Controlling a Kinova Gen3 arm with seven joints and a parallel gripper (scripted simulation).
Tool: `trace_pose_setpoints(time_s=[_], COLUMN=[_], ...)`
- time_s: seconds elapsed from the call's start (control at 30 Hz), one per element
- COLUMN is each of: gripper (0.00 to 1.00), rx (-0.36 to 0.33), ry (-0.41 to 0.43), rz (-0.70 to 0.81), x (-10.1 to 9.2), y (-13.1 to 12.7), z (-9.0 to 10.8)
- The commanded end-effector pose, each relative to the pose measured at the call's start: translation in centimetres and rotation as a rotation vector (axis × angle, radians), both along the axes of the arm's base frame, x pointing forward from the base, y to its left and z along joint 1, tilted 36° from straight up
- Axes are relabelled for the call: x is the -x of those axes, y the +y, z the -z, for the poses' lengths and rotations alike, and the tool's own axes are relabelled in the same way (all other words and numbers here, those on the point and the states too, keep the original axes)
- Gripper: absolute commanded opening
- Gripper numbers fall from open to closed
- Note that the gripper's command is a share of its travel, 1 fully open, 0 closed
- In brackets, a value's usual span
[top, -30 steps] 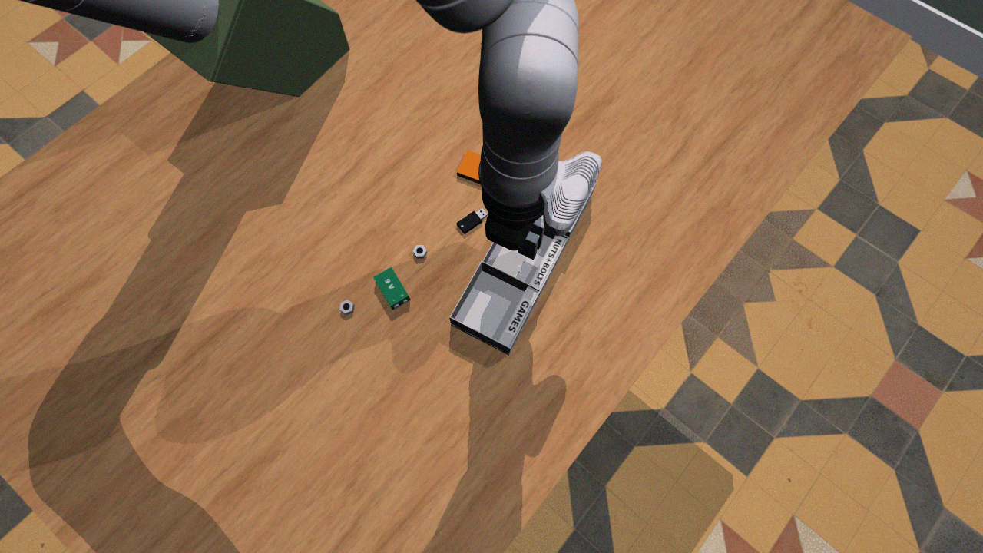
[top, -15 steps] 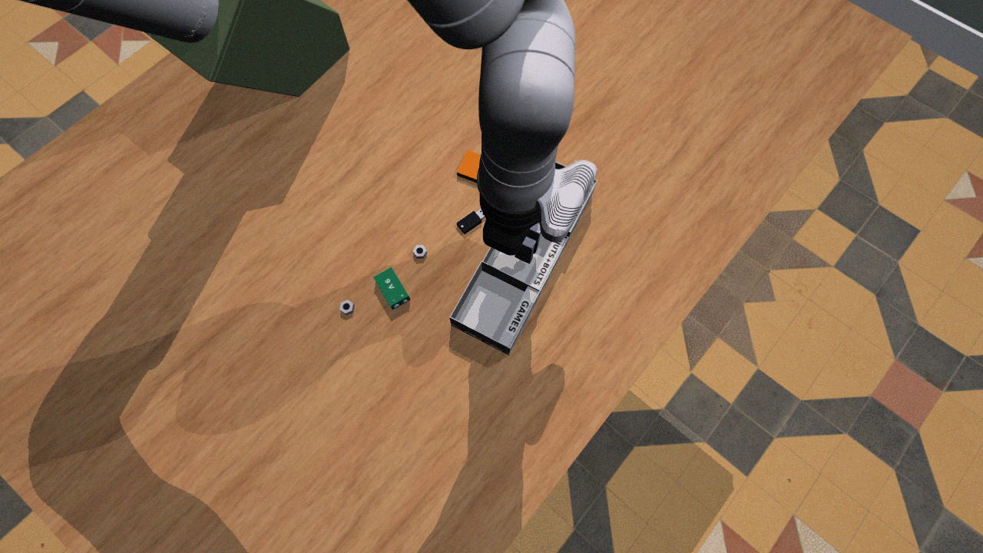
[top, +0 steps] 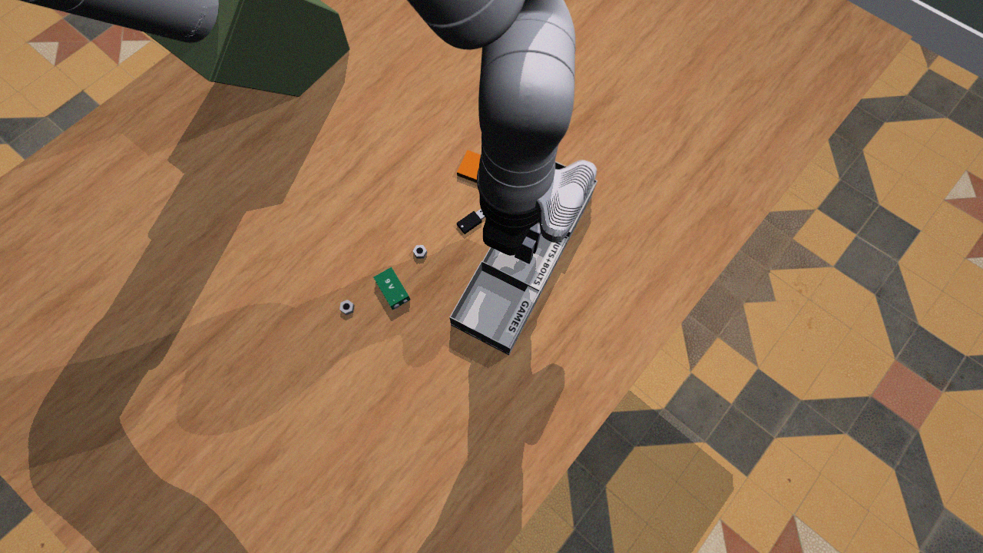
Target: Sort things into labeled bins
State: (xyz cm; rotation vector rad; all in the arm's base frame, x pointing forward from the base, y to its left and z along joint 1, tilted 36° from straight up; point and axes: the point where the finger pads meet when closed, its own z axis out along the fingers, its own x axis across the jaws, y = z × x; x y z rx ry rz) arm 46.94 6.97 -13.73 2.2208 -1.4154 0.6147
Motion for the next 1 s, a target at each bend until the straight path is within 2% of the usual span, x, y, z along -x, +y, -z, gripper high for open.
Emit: trace_pose_setpoints(time_s=[0.0, 0.8, 0.97], gripper=[0.31, 0.31, 0.31], rx=[-0.001, -0.001, -0.001], ry=[-0.001, -0.001, -0.001], rz=[-0.001, -0.001, -0.001], x=[-0.05, -0.05, 0.05], y=[0.11, 0.11, 0.48], z=[-0.05, -0.05, -0.58])
